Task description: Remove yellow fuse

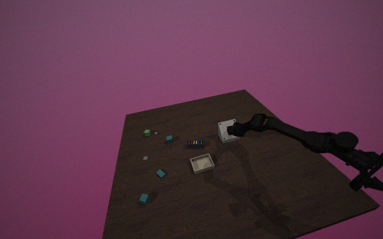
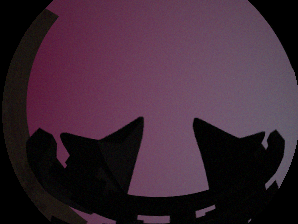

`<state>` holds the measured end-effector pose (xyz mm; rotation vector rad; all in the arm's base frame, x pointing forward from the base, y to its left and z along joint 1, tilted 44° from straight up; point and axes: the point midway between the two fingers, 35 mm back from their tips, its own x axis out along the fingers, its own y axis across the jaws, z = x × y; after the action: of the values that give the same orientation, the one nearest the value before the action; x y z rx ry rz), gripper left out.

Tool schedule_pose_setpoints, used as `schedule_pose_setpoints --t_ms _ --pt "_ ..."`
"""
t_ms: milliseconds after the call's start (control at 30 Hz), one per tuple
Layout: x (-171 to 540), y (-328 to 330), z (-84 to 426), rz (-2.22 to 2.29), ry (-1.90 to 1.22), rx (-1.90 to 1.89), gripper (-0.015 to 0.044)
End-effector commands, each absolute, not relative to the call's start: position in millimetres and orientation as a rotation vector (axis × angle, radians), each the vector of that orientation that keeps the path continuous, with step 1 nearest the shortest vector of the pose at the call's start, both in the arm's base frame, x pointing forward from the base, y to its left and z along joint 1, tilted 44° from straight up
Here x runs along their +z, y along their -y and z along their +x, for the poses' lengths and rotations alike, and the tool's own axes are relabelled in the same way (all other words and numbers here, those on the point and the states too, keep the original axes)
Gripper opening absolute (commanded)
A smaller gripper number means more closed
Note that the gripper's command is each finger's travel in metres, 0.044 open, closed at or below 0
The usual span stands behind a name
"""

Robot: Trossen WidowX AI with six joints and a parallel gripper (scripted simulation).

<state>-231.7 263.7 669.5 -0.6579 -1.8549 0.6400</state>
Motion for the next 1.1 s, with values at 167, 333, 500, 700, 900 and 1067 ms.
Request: schedule_pose_setpoints --t_ms 167,333,500,700,900,1067 --pt "651.8 -297.2 -218.4 -0.765 1.853 0.639 0.0109" --pt "619.4 -351.1 -184.5 -0.95 1.826 0.652 0.0064" --pt "583.6 -398.8 -136.4 -1.135 1.764 0.684 0.0064" --pt "537.1 -442.2 -62.9 -1.345 1.637 0.745 0.0064" --pt "487.5 -465.4 23.2 -1.529 1.455 0.82 0.0064" --pt "444.4 -466.6 100.2 -1.652 1.262 0.889 0.0064"
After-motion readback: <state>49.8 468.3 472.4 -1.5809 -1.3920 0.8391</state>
